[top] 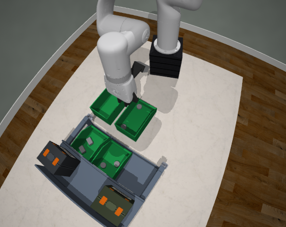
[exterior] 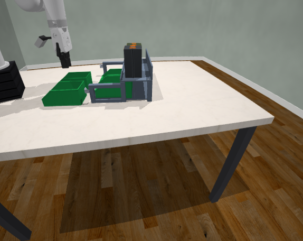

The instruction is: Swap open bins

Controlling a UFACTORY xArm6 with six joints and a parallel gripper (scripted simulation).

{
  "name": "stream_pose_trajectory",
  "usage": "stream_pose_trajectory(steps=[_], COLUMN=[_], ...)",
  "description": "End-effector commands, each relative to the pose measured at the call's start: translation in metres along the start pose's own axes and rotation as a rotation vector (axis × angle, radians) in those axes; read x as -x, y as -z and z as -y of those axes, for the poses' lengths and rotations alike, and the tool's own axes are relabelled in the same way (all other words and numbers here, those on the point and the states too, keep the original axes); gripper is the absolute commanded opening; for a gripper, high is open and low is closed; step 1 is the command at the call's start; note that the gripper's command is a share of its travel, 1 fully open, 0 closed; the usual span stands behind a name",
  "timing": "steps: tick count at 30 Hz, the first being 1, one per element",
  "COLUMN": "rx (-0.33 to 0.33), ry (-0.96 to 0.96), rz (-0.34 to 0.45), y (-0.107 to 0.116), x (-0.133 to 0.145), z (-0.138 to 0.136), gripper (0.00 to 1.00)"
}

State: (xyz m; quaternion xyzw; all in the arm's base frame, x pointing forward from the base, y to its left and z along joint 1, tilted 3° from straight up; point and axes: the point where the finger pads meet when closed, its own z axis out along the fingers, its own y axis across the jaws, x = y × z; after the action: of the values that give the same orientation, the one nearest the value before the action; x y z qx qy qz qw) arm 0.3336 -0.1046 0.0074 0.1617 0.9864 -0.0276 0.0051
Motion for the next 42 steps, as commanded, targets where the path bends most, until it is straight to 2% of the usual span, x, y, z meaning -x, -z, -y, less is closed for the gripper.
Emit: stream_pose_trajectory(steps=[1,20,42], rx=[0.0,0.0,0.0], ry=[0.0,0.0,0.0], rz=[0.004,0.004,0.004], y=[-0.008,-0.039,-0.046], x=[0.002,0.002,0.002], z=[0.0,-0.001,-0.001], gripper=[0.26,0.26,0.26])
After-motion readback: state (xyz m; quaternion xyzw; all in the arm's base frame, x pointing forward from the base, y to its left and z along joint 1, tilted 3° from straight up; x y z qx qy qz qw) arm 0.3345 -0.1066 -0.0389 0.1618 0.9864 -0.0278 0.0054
